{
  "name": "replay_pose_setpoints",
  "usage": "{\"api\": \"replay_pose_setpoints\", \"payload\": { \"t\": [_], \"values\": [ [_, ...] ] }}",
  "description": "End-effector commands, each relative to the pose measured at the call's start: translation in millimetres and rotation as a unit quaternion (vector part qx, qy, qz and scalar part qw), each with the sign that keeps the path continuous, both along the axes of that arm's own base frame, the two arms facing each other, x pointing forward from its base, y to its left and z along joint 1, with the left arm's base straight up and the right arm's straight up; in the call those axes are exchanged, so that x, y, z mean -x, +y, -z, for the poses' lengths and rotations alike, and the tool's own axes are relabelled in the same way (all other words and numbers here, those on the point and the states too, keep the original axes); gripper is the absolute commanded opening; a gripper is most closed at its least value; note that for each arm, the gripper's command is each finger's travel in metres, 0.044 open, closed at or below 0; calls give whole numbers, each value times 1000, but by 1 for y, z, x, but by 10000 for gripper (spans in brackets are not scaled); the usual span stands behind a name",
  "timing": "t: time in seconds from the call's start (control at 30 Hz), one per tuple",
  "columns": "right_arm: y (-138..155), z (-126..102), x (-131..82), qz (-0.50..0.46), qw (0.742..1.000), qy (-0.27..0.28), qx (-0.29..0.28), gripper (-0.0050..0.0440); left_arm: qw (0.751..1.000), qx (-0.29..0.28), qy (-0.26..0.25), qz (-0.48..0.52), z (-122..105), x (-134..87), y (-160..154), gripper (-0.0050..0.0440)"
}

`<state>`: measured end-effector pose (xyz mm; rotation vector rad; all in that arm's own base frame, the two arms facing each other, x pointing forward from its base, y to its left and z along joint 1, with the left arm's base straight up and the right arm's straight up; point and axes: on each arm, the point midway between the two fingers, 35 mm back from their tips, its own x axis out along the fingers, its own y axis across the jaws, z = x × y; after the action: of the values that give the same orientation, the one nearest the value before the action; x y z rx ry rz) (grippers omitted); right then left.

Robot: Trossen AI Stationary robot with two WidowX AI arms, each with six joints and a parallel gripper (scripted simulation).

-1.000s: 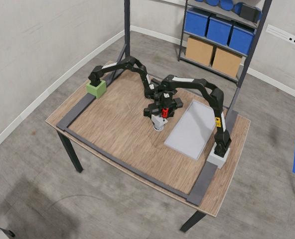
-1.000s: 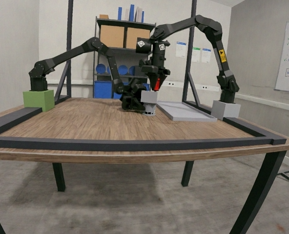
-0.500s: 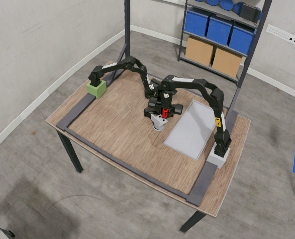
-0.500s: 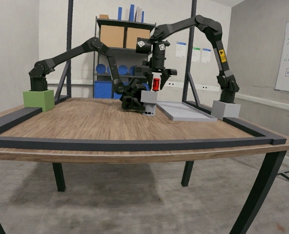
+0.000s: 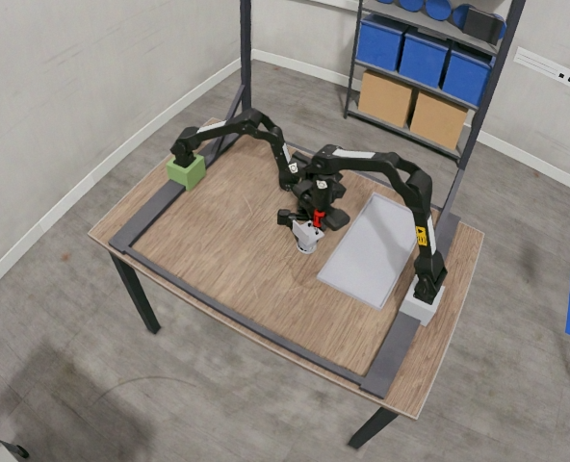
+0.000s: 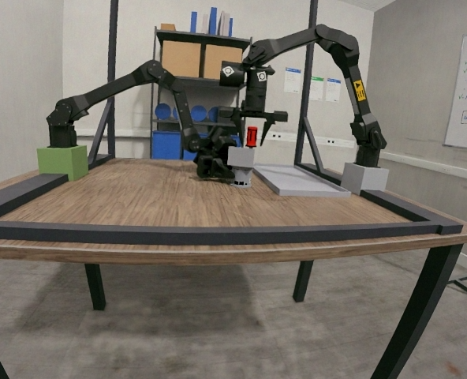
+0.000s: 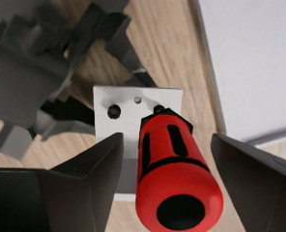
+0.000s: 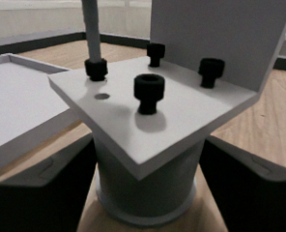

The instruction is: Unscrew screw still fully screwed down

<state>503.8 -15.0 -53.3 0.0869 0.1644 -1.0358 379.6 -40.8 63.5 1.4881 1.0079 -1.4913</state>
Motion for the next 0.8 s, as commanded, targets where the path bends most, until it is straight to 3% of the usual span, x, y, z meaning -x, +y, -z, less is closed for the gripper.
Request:
{"api": "replay_pose_setpoints", "payload": {
  "t": [0.0, 0.13, 0.3, 0.63, 0.77],
  "values": [
    [-1, -14, -7, 3, 1000, -18, -4, 245, 995, 3, -19, 97, -12, -3, -2, 250],
    [-1, -14, -7, 3, 1000, -18, -4, 245, 990, 3, -20, 136, -13, -3, -2, 250],
    [-1, -14, -7, 3, 1000, -18, -4, 245, 963, 1, -21, 267, -13, -4, -2, 250],
    [-1, -14, -7, 3, 1000, -18, -4, 245, 882, -1, -20, 470, -13, -4, -2, 250],
    [-1, -14, -7, 3, 1000, -18, -4, 245, 880, -2, -20, 475, -13, -4, -2, 250]
  ]
}}
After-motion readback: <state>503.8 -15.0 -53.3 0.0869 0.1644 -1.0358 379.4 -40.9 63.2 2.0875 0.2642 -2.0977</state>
